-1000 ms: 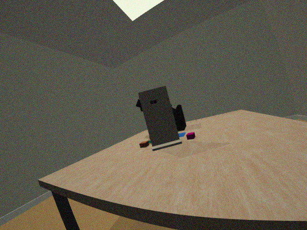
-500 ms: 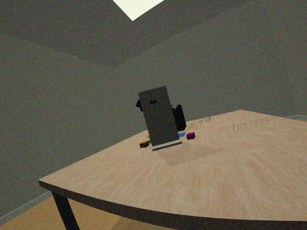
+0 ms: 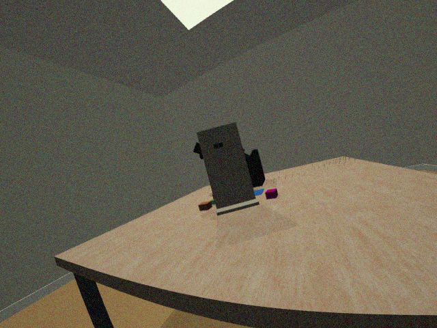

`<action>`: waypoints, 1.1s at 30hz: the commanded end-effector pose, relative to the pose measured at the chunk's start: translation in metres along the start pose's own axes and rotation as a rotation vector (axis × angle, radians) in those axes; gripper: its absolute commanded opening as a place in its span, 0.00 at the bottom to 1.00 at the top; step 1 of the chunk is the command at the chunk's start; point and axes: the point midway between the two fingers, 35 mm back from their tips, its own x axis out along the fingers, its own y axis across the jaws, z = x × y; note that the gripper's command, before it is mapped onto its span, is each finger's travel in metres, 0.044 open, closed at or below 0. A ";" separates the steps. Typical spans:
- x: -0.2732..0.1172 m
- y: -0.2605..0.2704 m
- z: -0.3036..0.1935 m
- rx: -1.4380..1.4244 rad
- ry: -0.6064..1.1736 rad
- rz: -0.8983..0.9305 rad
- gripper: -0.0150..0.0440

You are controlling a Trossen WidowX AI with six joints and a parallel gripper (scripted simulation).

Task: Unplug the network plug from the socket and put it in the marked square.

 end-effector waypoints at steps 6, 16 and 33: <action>-0.006 0.001 -0.002 -0.004 0.003 0.004 0.25; -0.010 0.001 -0.002 -0.004 0.003 0.004 0.25; -0.018 0.001 -0.003 -0.004 0.003 0.004 0.25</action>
